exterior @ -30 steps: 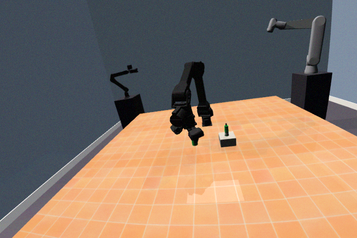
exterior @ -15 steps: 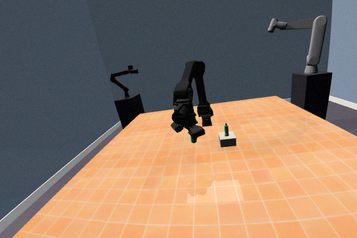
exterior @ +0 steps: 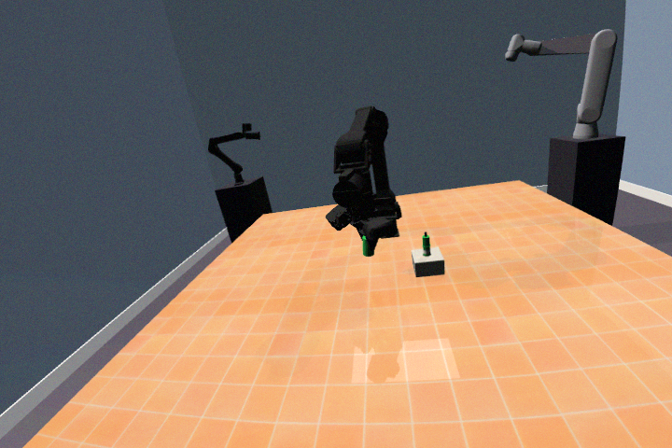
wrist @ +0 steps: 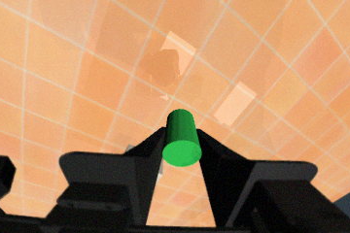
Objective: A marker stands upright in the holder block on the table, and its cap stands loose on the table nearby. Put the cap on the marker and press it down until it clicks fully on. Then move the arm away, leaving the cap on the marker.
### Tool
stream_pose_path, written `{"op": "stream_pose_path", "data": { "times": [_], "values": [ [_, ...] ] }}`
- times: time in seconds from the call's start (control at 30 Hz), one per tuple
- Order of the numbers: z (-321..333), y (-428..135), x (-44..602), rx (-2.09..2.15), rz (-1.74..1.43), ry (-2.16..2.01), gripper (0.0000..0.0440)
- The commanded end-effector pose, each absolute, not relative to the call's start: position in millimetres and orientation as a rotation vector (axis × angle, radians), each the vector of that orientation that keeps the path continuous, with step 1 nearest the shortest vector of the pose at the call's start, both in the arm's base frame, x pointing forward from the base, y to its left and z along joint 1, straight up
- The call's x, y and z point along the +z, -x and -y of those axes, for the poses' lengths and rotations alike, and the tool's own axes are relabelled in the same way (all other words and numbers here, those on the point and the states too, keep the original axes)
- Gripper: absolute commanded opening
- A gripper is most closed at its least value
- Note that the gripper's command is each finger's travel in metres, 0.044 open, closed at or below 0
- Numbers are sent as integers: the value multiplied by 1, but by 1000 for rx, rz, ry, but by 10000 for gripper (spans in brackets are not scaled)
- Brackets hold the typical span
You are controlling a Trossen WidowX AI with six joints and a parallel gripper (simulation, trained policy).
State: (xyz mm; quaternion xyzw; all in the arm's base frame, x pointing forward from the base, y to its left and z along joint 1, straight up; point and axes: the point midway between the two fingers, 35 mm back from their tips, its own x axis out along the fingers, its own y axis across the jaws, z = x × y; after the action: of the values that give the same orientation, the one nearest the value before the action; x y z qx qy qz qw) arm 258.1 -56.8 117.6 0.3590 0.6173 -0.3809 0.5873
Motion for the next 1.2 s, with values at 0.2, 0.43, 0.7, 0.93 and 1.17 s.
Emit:
{"op": "stream_pose_path", "data": {
  "times": [0.2, 0.43, 0.7, 0.93, 1.17],
  "values": [
    [24, -263, 144, -847, -1424, -841, 25],
    [0, -264, 157, -827, -1429, -839, 13],
    [-29, -262, 166, -807, -1443, -830, 0],
    [-54, -260, 171, -793, -1458, -814, 0],
    [-75, -256, 175, -789, -1470, -797, 0]
  ]
}}
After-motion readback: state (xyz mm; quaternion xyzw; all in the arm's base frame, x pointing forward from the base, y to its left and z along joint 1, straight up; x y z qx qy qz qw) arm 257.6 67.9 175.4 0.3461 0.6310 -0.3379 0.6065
